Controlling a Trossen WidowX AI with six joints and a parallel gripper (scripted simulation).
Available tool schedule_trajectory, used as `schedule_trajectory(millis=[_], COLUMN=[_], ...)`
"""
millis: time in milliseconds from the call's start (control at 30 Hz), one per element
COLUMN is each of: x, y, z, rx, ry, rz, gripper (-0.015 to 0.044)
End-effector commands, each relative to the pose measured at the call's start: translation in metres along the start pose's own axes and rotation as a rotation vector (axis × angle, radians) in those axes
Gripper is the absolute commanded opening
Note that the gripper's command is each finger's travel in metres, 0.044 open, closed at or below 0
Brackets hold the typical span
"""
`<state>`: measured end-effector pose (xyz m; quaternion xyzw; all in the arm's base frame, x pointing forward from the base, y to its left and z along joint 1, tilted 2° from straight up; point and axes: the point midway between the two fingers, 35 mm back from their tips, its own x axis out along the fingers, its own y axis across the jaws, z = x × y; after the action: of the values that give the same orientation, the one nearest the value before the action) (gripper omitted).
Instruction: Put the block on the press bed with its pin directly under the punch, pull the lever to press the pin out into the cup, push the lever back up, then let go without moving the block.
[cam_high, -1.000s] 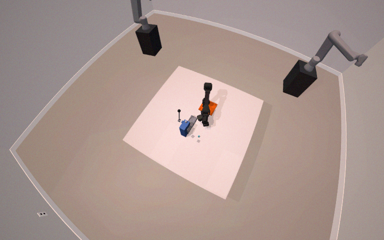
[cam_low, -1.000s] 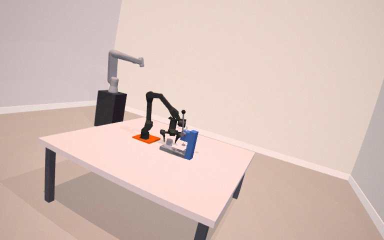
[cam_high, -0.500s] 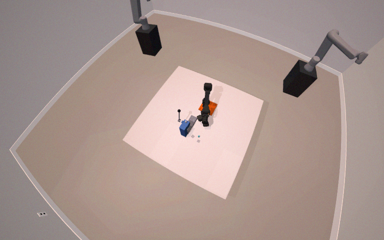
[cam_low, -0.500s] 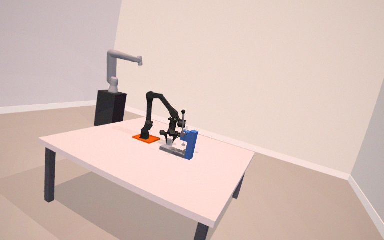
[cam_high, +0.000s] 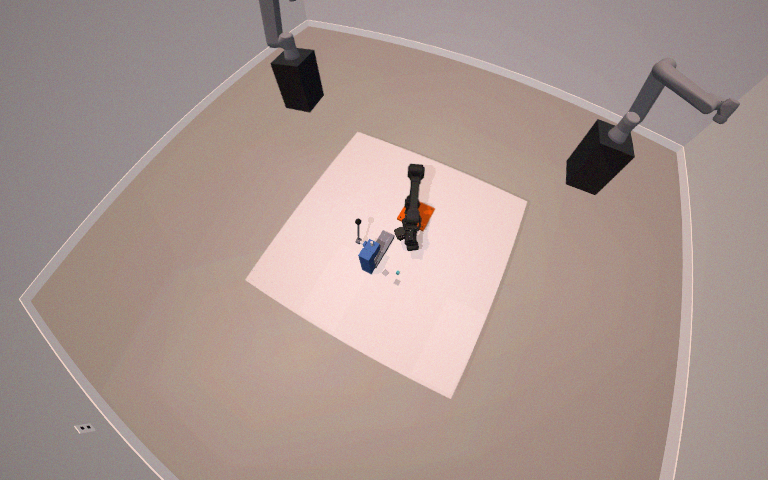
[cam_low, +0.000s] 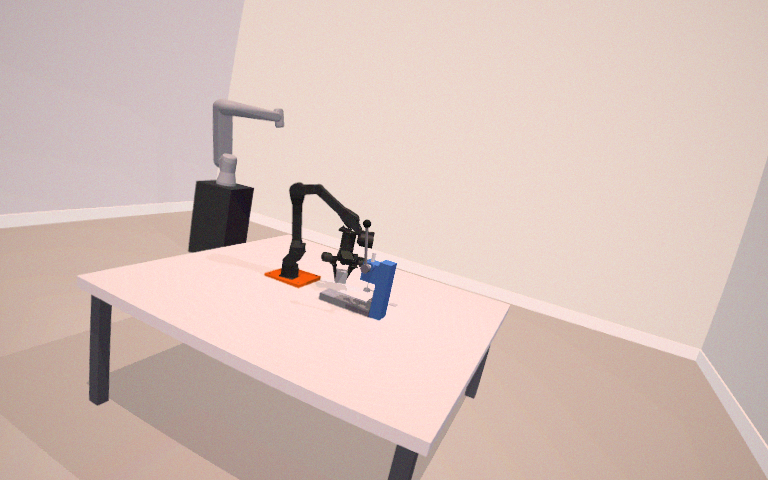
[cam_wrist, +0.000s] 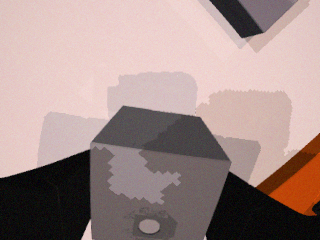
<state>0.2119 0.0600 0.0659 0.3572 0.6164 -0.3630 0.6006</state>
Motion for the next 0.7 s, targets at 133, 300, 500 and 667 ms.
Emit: schedule_trajectory(millis=[133,300,500,667], x=[-0.044,-0.058,-0.063,-0.069], y=[-0.004,-0.007,-0.011,-0.016], z=[-0.003,-0.004,0.012,0.030], rx=[0.005,0.005,0.005,0.005], ry=[-0.005,-0.004,-0.006,-0.007], rz=[0.009,0.009,0.009,0.012], gripper=[0.0000,0.0000,0.0000,0.0000])
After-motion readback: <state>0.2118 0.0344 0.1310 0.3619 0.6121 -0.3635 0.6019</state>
